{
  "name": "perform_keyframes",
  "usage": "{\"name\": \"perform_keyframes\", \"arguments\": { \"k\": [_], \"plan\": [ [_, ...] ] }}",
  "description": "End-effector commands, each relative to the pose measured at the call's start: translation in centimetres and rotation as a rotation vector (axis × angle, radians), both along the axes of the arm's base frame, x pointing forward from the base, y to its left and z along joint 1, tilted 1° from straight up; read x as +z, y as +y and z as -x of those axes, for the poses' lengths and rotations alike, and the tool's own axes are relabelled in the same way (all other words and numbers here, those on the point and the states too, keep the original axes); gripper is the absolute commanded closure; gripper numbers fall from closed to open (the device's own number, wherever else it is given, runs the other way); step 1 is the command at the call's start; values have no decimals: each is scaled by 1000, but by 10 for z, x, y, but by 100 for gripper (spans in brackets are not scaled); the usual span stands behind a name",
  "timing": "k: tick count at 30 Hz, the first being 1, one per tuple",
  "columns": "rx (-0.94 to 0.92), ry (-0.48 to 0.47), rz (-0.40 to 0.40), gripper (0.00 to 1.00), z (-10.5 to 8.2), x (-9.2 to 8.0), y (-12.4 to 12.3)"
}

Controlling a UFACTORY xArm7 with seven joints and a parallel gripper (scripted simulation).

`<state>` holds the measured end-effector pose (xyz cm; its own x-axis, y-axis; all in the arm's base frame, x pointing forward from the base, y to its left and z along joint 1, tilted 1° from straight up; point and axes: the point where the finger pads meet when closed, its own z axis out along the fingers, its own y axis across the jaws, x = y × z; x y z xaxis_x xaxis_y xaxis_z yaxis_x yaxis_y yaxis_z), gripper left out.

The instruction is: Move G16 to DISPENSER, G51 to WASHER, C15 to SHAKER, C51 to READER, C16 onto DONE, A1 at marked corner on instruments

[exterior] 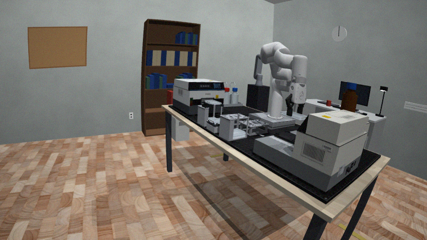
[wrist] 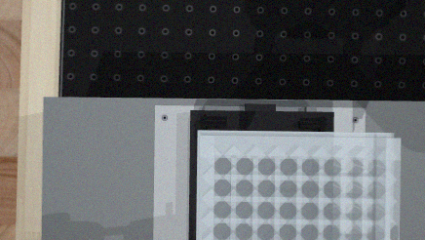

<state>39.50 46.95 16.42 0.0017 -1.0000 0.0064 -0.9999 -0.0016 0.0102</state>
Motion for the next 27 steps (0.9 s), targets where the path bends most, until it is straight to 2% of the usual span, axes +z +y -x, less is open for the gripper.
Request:
{"name": "perform_keyframes", "arguments": {
  "k": [1,10,27],
  "plan": [
    [0,-4,-5,100,-1,7,1],
    [0,-4,-4,100,-1,8,1],
    [175,-3,-5,100,3,9,-49]
  ]
}}
